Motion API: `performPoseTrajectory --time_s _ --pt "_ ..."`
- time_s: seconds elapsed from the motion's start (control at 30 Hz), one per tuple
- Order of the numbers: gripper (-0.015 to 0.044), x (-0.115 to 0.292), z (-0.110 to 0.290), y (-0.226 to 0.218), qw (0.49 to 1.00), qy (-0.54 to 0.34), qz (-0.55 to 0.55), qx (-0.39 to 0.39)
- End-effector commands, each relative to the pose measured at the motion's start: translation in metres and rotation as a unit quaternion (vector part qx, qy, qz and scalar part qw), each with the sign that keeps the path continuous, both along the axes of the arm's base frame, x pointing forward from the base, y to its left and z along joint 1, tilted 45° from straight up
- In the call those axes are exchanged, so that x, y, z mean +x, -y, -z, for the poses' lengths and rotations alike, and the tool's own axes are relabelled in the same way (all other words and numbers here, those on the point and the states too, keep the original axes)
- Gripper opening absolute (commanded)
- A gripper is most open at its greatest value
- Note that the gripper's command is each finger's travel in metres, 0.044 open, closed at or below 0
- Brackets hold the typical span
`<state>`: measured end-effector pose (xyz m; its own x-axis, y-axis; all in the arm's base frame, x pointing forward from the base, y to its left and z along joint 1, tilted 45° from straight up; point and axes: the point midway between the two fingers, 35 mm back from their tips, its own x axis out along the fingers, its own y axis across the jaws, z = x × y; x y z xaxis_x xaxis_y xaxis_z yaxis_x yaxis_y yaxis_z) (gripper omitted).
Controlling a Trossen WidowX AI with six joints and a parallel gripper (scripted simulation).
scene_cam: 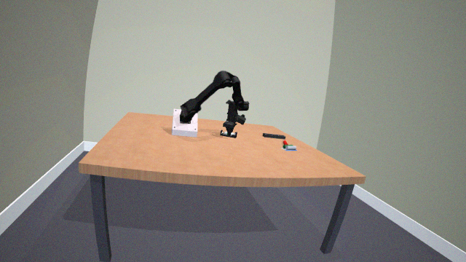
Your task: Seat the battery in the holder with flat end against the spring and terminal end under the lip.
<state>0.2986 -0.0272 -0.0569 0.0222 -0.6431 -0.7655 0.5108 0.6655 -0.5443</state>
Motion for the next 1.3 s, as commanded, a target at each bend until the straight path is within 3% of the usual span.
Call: performPoseTrajectory --time_s 0.0,0.43,0.77,1.27 --pt "0.0178 0.0 0.0 0.0 1.0 -0.001 -0.001 -0.001" --pt "0.0178 0.001 -0.011 -0.011 1.0 0.0 0.0 0.0" --pt "0.044 0.003 -0.061 -0.062 1.0 0.0 0.0 0.002" --pt "0.044 0.003 -0.06 -0.064 1.0 0.0 0.0 0.002"
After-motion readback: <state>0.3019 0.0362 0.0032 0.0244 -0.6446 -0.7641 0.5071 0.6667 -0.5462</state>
